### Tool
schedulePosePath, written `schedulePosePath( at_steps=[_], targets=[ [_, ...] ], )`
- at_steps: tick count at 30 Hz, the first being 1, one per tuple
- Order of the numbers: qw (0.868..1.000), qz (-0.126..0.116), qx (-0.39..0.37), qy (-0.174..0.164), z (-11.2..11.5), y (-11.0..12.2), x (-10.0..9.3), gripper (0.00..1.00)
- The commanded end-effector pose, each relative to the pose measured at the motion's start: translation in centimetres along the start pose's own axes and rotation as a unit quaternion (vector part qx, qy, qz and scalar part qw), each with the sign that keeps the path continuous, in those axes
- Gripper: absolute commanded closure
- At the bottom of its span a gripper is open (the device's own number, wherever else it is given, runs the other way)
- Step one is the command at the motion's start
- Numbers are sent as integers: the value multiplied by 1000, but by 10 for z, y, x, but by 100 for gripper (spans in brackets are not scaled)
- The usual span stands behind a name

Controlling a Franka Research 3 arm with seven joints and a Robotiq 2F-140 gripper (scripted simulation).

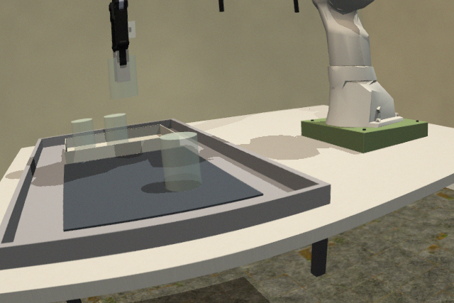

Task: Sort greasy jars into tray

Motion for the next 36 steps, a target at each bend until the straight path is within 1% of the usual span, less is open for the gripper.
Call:
schedulePosePath(
  at_steps=[1,8,10,25,27,36],
  targets=[
    [1000,1,-16,-4,-6,-11,-2,100],
    [1000,1,-16,-4,-20,-30,-2,100],
    [1000,1,-16,-4,-20,-30,-2,100],
    [1000,1,-16,-4,-50,-70,-1,100],
    [1000,1,-16,-4,-50,-70,-1,100],
    [1000,1,-16,-4,-68,-94,-1,100]
  ],
)
Point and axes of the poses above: the point where the finger pads meet when closed, its own x axis out along the fingers, its own y axis across the jaws, z = x × y, the point moved 4 cm from there along -x, back along the fingers, and after that the axes turned 15 degrees about -x, right-handed, at the moved point
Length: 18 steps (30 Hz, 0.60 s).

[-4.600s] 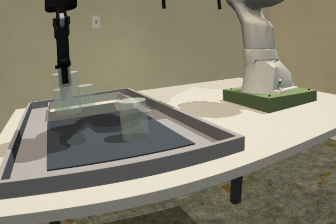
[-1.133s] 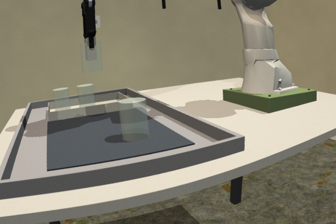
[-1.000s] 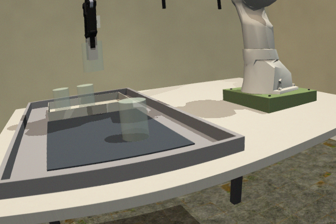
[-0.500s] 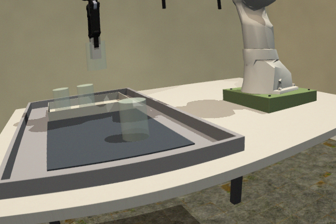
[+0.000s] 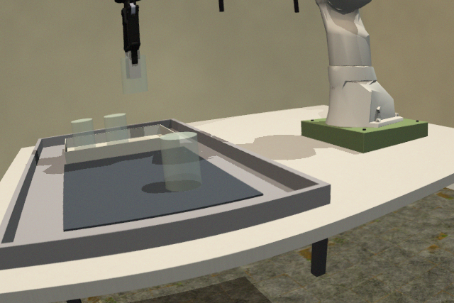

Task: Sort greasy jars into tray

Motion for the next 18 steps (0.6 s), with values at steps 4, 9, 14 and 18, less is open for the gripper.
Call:
schedulePosePath(
  at_steps=[4,9,14,18],
  targets=[
    [1000,0,-18,-3,-13,-19,-1,100],
    [1000,0,-18,-3,-19,-27,-1,100],
    [1000,0,-18,-3,-29,-41,-1,100],
    [1000,0,-18,-3,-37,-51,-1,100]
  ],
)
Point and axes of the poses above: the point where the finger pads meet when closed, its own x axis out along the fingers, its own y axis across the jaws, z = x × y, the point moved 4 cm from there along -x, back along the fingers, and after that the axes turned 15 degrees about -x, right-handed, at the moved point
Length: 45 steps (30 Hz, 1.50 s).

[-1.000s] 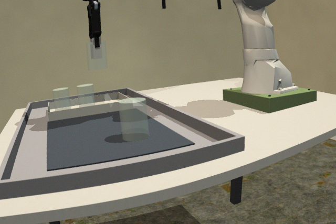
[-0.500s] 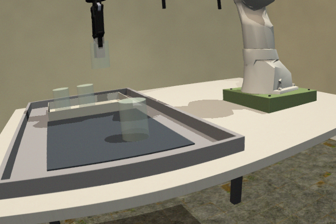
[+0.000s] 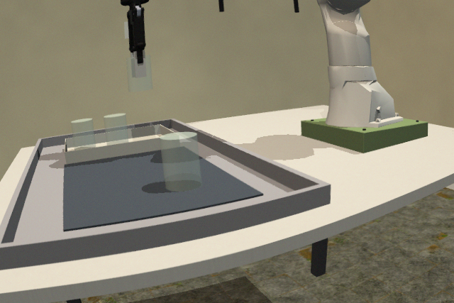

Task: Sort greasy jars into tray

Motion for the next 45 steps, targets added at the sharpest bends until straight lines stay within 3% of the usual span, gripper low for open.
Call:
schedulePosePath(
  at_steps=[1,20,26,45],
  targets=[
    [1000,-1,-19,-3,-7,-12,-2,100],
    [1000,-1,-19,-3,-40,-58,-2,100],
    [1000,-1,-19,-3,-40,-58,-2,100],
    [1000,-1,-19,-3,-40,-58,44,100]
  ],
)
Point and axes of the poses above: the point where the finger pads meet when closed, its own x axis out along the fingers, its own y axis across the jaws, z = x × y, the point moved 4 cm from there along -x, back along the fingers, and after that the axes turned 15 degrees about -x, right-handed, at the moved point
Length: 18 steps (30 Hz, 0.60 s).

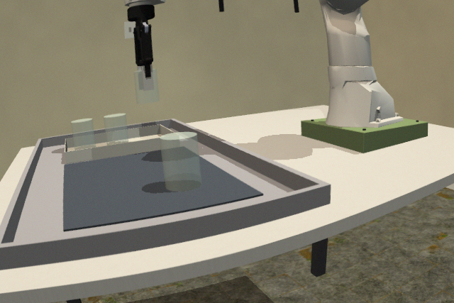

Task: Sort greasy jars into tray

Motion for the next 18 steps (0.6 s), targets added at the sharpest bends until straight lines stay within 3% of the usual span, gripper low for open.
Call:
schedulePosePath(
  at_steps=[1,18],
  targets=[
    [1000,-4,-2,-6,1,-3,8,100],
    [1000,-4,-2,-6,2,-4,48,100]
  ],
)
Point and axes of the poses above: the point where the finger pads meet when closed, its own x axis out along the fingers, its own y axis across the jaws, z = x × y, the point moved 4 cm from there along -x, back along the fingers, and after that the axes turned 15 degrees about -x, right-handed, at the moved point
